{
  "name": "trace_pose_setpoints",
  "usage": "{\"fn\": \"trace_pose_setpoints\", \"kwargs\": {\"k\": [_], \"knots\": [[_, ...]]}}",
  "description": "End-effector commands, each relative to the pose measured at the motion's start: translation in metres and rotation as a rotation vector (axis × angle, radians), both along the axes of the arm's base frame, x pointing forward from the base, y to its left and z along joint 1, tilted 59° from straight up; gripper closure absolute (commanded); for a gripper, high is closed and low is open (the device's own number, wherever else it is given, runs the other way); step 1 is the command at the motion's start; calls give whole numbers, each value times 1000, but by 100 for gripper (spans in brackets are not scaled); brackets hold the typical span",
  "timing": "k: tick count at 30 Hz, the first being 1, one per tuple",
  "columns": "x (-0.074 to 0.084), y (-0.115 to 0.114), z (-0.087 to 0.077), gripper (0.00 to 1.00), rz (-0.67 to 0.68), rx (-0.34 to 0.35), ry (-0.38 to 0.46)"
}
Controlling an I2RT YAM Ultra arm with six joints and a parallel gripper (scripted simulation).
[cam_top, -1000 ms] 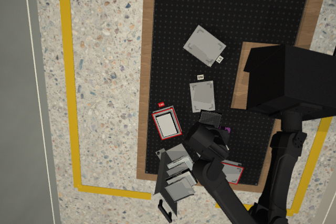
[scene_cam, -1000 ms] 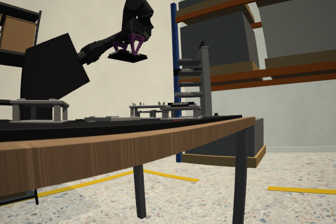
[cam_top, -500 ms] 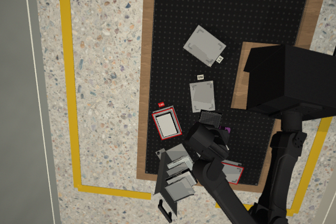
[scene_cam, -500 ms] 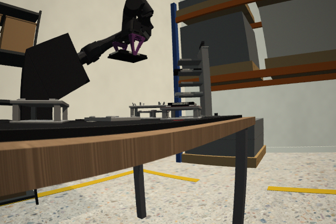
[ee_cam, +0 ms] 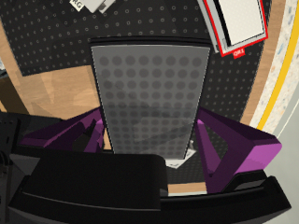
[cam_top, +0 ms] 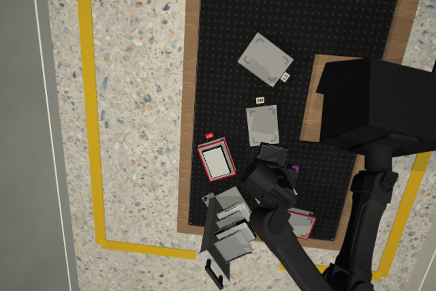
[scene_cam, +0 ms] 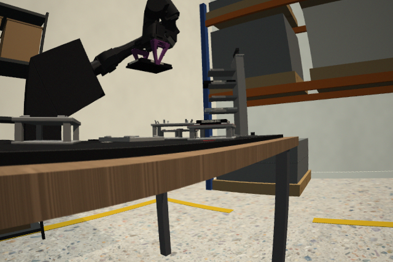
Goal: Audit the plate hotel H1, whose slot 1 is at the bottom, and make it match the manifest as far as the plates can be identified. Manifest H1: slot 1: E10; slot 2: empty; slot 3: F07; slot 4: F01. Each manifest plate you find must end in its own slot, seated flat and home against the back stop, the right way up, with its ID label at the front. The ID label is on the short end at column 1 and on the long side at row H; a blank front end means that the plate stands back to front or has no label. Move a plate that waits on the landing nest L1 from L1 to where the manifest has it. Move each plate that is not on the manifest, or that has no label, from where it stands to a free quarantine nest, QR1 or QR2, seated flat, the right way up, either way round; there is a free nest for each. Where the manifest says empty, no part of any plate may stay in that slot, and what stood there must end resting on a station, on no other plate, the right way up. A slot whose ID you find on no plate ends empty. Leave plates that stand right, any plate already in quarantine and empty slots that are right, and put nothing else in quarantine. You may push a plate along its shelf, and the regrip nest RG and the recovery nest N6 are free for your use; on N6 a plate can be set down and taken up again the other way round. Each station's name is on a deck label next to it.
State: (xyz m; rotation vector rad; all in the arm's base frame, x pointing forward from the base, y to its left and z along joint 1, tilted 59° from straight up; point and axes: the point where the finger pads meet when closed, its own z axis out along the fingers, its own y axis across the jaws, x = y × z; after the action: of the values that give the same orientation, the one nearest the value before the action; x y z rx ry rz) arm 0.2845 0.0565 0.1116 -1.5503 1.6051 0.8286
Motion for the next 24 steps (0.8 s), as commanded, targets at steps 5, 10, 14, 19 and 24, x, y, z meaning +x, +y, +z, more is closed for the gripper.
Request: {"fn": "trace_pose_setpoints", "kwargs": {"k": [5, 10, 14, 19, 24], "knots": [[13, 19, -87, 14, 63, -17, -167], [14, 30, -94, 14, 98, -23, -223], [15, 34, -97, 14, 112, -25, -246], [18, 44, -104, 14, 126, -27, -269], [21, 55, -111, 14, 126, -27, -269]]}}
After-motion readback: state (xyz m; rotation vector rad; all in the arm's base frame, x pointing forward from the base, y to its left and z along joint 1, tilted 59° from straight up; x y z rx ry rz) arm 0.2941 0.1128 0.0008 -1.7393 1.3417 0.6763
